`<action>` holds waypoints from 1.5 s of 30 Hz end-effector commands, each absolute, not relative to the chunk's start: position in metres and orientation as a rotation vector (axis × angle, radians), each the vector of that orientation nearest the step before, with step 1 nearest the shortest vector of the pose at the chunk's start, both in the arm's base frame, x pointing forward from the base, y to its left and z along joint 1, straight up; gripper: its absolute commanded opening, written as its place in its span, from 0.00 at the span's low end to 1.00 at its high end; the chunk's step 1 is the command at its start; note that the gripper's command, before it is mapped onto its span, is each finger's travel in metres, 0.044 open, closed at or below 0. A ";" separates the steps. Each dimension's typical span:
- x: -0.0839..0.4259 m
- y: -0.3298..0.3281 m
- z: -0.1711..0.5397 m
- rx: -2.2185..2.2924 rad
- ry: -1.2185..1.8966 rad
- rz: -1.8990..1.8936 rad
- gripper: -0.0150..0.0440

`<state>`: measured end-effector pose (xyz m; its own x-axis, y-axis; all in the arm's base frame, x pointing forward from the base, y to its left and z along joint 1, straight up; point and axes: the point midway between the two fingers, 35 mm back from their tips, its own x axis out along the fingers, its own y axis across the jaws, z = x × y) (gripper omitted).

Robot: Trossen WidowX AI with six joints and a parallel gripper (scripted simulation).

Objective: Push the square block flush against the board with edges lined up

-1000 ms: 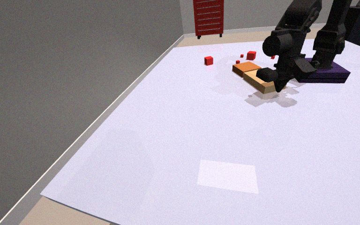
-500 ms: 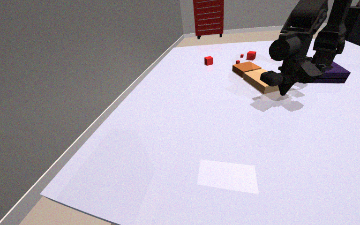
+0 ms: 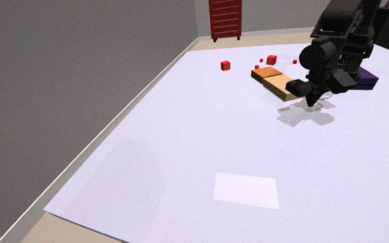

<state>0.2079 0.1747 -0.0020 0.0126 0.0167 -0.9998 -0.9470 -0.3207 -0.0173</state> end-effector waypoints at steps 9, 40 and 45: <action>0.207 0.173 0.055 -1.442 1.010 1.430 0.25; 0.222 0.131 -0.001 -1.441 1.017 1.422 0.25; 0.226 0.123 -0.001 -1.442 1.018 1.422 0.25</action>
